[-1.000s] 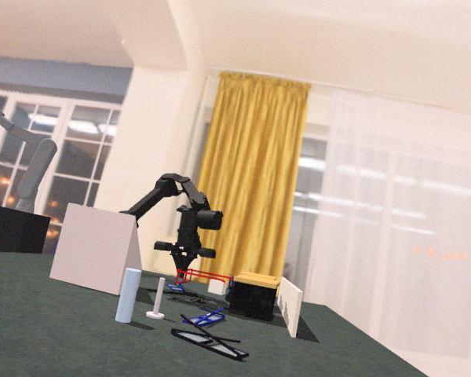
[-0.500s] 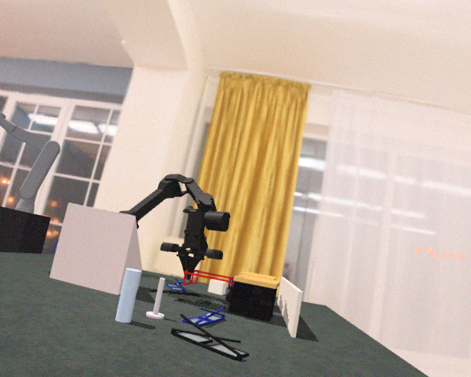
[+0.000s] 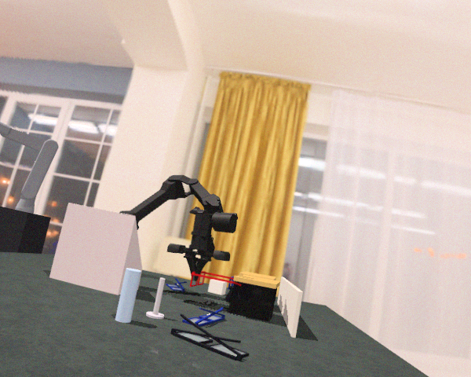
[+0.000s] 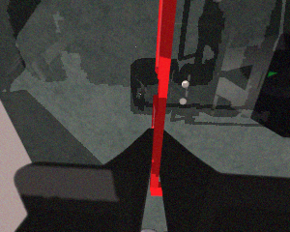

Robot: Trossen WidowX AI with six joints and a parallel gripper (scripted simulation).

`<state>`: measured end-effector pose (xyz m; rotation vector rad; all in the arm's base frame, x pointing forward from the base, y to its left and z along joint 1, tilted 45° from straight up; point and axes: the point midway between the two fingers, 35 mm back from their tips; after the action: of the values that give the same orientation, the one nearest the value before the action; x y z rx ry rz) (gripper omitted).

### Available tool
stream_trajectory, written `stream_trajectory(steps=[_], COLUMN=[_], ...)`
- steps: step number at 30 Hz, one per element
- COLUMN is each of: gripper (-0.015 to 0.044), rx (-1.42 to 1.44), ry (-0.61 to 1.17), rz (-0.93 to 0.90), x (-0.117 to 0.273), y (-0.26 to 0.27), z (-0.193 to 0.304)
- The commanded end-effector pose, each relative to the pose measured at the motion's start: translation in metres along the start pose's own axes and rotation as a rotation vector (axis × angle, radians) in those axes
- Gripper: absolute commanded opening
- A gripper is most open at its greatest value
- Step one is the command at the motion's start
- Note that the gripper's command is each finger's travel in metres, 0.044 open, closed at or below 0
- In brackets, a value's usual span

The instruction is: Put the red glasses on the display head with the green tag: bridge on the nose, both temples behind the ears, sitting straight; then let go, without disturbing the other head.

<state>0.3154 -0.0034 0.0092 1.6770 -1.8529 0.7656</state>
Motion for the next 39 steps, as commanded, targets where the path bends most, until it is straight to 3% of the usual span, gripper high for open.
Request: stream_trajectory(steps=[1,39], gripper=[0.0,0.0], rx=[-0.007,-0.005], ry=[-0.005,-0.005], rz=[-0.003,-0.001], x=[-0.001,-0.002], y=[-0.006,-0.064], z=[0.001,0.01])
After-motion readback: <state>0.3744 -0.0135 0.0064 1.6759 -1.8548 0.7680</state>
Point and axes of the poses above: the point midway between the two fingers, 35 mm back from their tips, its own x axis back along the fingers, its own y axis across the jaws, z = x × y, and after that the axes turned 9 degrees about x, right-handed
